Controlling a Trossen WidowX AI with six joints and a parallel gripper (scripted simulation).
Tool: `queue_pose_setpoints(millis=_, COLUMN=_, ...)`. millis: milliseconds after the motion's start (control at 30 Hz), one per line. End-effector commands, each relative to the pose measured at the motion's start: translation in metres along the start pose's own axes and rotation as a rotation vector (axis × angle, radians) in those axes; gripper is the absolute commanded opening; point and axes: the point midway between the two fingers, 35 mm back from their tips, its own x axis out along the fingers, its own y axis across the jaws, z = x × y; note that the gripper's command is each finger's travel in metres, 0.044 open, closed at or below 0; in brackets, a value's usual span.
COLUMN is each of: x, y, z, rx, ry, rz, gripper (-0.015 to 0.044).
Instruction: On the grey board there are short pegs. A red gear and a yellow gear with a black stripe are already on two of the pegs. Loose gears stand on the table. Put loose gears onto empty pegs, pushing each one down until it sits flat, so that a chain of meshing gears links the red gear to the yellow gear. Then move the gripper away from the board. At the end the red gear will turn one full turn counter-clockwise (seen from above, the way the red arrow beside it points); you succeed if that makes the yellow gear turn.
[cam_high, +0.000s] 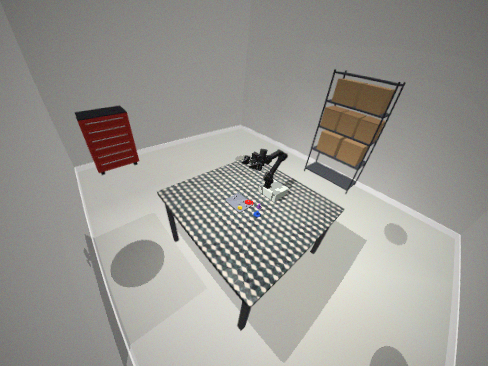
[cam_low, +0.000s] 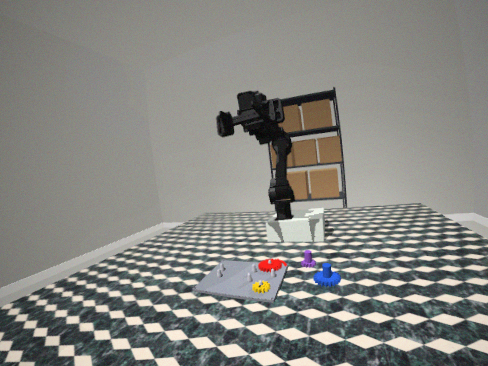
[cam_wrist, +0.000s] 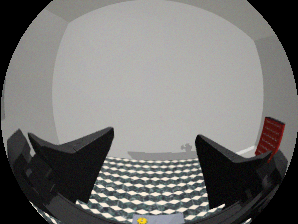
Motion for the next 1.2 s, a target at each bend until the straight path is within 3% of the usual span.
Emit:
queue_pose_setpoints(millis=0, x=0.001, y=0.001, z=-0.003, rx=0.004, ry=0.011, rz=0.002, gripper=0.0426)
queue_pose_setpoints(millis=200, x=0.02, y=0.029, z=-0.087, rx=0.119, ry=0.369, rz=0.058, gripper=0.044)
queue_pose_setpoints(millis=367, x=0.011, y=0.057, z=-0.166, rx=0.195, ry=0.725, rz=0.065, gripper=0.044)
queue_pose_setpoints(millis=533, x=-0.022, y=0.079, z=-0.237, rx=0.224, ry=1.088, rz=0.016, gripper=0.044)
queue_pose_setpoints(millis=800, x=-0.112, y=0.095, z=-0.313, rx=0.139, ry=1.659, rz=-0.208, gripper=0.044)
queue_pose_setpoints(millis=1167, x=-0.125, y=0.099, z=-0.33, rx=0.122, ry=1.702, rz=-0.235, gripper=0.044)
